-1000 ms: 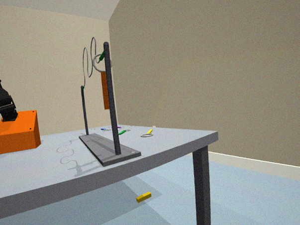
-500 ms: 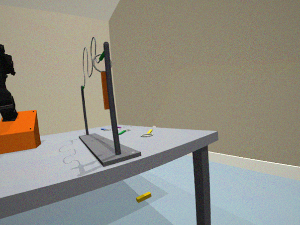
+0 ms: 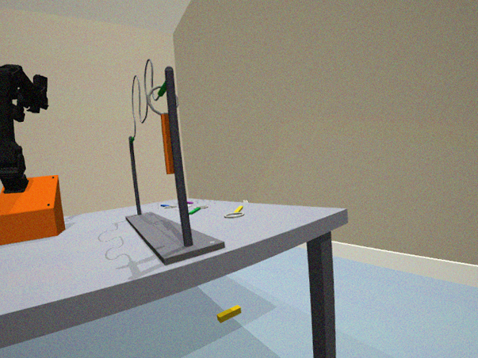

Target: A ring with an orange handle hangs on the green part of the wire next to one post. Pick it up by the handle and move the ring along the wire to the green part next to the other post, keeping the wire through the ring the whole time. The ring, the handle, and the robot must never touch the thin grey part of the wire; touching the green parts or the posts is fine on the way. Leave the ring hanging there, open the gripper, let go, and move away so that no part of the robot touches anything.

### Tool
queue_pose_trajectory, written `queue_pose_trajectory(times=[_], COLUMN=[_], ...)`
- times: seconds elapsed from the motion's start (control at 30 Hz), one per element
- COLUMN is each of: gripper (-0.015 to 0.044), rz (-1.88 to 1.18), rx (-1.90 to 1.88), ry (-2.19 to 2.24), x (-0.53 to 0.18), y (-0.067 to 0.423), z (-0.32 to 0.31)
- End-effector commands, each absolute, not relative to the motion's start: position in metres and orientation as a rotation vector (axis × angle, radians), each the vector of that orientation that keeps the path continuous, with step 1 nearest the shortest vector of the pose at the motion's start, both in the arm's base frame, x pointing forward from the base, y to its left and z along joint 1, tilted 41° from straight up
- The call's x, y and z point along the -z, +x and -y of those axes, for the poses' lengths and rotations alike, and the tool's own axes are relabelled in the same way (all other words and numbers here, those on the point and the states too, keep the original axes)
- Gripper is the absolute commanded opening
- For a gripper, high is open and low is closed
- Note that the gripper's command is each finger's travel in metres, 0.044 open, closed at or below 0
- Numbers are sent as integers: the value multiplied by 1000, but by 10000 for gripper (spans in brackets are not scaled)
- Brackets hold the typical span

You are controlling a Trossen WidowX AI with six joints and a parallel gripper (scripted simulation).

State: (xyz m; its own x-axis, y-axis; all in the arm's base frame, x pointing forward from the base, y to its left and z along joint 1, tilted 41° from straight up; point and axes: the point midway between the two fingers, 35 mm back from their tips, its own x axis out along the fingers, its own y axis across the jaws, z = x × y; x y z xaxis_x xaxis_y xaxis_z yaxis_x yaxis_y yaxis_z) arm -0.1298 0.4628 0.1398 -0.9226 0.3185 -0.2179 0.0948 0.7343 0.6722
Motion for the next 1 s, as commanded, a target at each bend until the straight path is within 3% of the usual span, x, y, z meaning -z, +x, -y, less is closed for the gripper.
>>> queue_pose_trajectory(times=[0.0,0.47,0.97], gripper=[160,160,160], rz=[-2496,-1902,-1212], rx=[-1131,-1535,-1686], ry=[391,562,543], x=[-152,-200,-253], y=[-100,27,159], z=[-474,-489,-464])
